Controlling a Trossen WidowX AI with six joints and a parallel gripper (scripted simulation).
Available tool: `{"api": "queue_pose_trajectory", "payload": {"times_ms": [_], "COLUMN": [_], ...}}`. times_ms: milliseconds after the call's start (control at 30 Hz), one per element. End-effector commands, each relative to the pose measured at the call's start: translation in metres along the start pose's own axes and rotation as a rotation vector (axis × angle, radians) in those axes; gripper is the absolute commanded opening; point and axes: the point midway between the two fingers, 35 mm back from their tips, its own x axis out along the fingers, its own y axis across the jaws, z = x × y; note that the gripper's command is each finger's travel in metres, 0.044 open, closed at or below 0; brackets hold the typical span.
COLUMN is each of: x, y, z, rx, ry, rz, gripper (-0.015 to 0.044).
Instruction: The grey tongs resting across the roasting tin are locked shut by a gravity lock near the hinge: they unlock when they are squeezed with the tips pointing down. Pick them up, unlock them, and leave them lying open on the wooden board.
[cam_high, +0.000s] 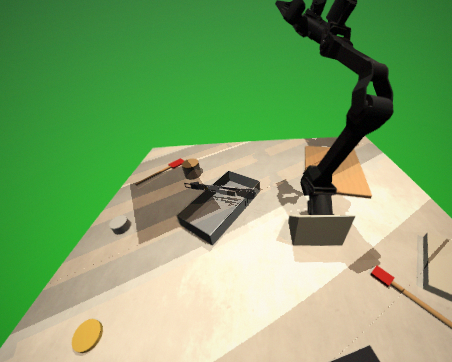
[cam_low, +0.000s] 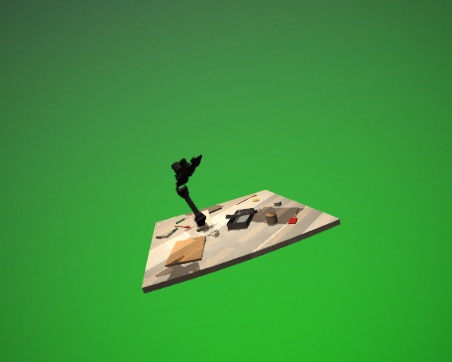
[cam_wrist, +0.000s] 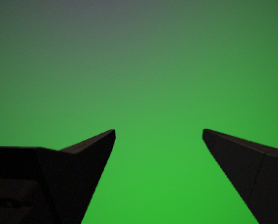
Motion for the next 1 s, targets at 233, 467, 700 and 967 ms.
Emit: {"api": "queue_pose_trajectory", "payload": {"times_ms": [233, 467, 700, 967], "x": [0.022, 0.027, 0.023, -0.002], "y": [-0.092, -0.084, -0.051, 0.021], "z": [-0.162, -0.275, -0.336, -0.426], "rx": [0.521, 0.752, 0.871, 0.953], "ry": [0.279, 0.536, 0.72, 1.097], "rz": [-0.227, -0.316, -0.319, -0.351], "gripper": [0.044, 0.044, 0.044, 0.044]}}
